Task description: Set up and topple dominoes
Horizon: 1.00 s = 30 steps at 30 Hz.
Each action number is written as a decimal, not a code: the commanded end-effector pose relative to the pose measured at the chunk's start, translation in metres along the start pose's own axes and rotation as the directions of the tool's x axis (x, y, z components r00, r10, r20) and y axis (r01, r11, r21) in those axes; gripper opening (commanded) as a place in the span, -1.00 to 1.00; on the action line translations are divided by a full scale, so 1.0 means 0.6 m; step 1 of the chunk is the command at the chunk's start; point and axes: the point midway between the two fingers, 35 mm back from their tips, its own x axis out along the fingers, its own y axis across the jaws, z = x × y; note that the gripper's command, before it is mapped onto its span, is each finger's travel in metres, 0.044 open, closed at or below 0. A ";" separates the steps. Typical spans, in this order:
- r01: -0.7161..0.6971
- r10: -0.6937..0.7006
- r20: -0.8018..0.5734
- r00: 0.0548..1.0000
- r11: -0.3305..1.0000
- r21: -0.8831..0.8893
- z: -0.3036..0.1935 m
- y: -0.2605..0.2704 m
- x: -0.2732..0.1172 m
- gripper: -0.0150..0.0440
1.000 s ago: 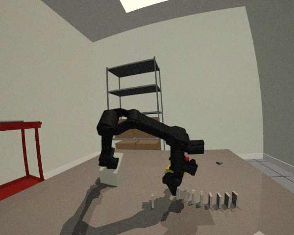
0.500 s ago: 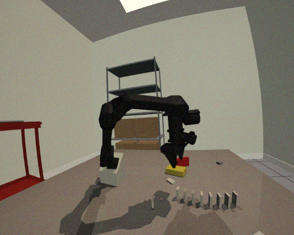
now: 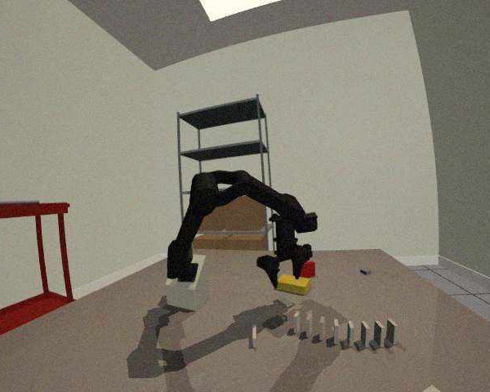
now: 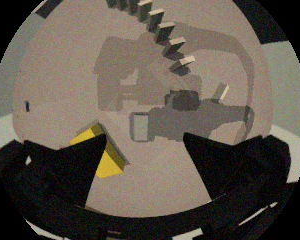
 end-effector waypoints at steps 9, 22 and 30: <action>-0.007 0.007 0.005 1.000 1.000 0.023 0.002 0.003 0.107 1.00; -0.006 0.006 0.005 1.000 1.000 0.023 0.000 0.006 0.130 1.00; -0.006 0.006 0.005 1.000 1.000 0.023 0.000 0.006 0.131 0.73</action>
